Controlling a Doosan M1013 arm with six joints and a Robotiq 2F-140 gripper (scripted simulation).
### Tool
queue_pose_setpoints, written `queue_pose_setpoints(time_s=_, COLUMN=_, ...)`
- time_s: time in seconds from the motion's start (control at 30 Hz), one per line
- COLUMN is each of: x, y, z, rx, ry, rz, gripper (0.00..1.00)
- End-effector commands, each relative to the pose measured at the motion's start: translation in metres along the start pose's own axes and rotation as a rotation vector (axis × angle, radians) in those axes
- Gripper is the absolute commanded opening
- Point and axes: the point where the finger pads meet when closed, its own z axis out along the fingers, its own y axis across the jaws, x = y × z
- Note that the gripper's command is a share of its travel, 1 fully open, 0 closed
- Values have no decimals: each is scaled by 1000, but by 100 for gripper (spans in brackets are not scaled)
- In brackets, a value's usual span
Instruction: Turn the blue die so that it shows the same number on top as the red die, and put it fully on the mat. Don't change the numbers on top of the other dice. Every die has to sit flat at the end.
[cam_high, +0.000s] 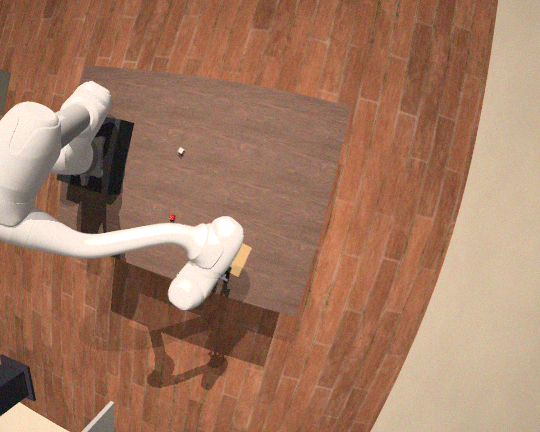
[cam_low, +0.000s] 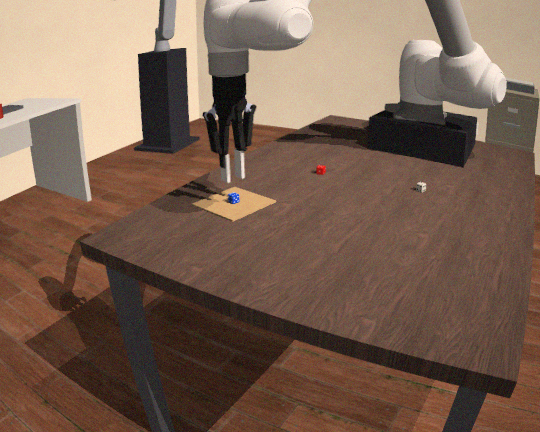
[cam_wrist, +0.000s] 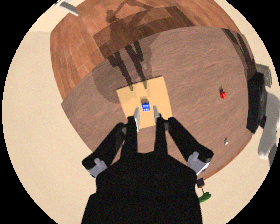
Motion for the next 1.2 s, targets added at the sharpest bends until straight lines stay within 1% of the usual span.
queue_pose_setpoints(time_s=0.0, x=2, y=-1, z=-23, rx=0, ry=4, rz=-2, gripper=29)
queue_pose_setpoints(time_s=0.1, x=2, y=-1, z=-32, rx=0, ry=4, rz=-2, gripper=29)
queue_pose_setpoints(time_s=0.33, x=2, y=-1, z=-35, rx=0, ry=4, rz=-2, gripper=29)
queue_pose_setpoints(time_s=0.37, x=2, y=-1, z=-35, rx=0, ry=4, rz=-2, gripper=100)
queue_pose_setpoints(time_s=1.17, x=2, y=-1, z=-35, rx=0, ry=4, rz=-2, gripper=100)
